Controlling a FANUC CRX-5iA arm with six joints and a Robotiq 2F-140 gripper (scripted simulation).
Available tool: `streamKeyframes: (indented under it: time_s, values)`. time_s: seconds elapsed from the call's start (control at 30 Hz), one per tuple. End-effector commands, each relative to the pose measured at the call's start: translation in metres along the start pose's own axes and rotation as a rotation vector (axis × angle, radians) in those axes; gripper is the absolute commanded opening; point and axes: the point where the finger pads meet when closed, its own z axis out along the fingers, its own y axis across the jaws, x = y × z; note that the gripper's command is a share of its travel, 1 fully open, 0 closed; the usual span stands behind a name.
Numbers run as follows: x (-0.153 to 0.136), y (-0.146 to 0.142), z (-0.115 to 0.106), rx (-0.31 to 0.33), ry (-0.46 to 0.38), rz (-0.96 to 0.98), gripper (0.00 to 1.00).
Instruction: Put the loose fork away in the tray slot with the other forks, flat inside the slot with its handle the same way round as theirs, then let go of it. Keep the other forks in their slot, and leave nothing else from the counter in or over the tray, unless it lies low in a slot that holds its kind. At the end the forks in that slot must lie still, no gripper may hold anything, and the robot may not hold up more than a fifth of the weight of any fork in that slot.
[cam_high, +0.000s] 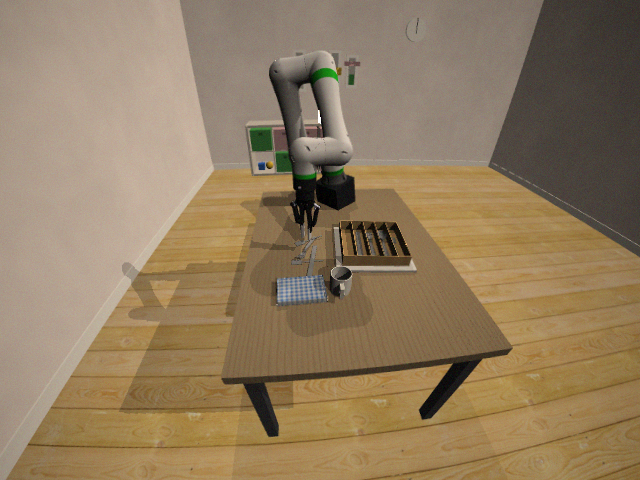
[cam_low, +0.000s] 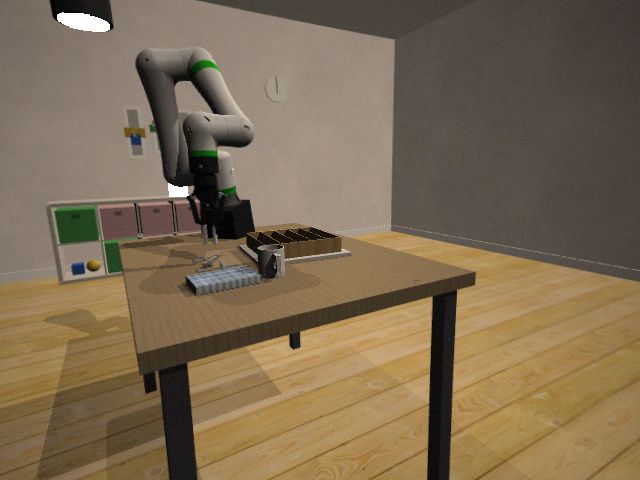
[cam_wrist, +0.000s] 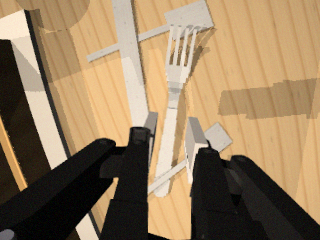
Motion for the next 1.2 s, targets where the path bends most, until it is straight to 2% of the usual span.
streamKeyframes:
  time_s: [0.0,0.73,1.17]
  values:
    - [0.000,0.000,0.003,0.000,0.000,0.000,0.17]
    - [0.000,0.000,0.029,0.000,0.000,0.000,0.17]
    - [0.000,0.000,0.035,0.000,0.000,0.000,0.17]
